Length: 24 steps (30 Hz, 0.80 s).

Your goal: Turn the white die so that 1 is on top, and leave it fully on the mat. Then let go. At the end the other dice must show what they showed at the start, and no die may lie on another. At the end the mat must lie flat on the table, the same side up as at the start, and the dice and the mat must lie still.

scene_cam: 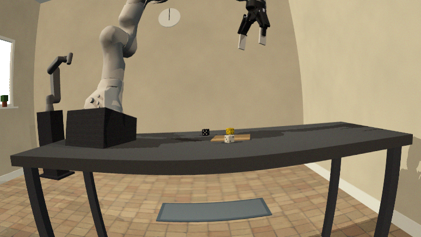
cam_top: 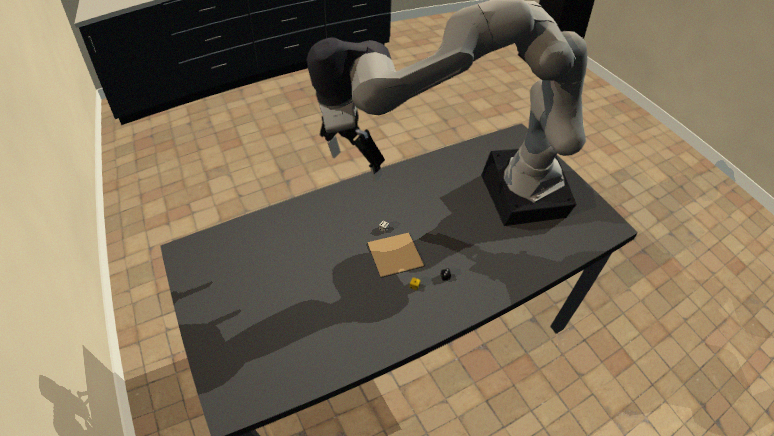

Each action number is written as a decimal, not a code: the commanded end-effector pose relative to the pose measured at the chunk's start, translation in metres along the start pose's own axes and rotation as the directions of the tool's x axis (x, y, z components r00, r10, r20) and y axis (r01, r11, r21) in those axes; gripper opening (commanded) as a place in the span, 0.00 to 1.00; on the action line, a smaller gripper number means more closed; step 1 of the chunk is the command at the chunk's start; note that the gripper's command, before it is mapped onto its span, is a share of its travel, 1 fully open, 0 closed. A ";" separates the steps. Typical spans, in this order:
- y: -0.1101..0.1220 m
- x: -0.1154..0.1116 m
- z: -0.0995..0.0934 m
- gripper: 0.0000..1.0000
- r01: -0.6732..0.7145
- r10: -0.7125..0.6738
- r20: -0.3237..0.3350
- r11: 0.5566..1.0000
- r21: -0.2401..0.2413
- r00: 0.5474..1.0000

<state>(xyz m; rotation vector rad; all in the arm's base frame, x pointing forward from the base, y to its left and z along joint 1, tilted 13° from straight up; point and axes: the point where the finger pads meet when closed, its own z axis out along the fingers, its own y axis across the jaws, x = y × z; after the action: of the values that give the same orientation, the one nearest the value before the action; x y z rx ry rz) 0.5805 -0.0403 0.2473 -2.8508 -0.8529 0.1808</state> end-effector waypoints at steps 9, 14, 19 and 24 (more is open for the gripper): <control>0.000 0.000 0.000 1.00 0.000 0.000 0.000 1.000 0.000 1.000; 0.000 0.000 0.000 1.00 0.000 0.000 0.000 1.000 0.000 1.000; 0.000 0.000 0.002 1.00 -0.002 0.002 -0.003 1.000 0.001 1.000; 0.000 0.004 0.052 1.00 -0.066 0.067 -0.066 0.997 0.027 0.996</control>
<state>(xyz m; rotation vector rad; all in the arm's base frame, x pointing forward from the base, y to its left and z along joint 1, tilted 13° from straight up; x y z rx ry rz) 0.5713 -0.0343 0.2250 -2.8376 -0.8174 0.1674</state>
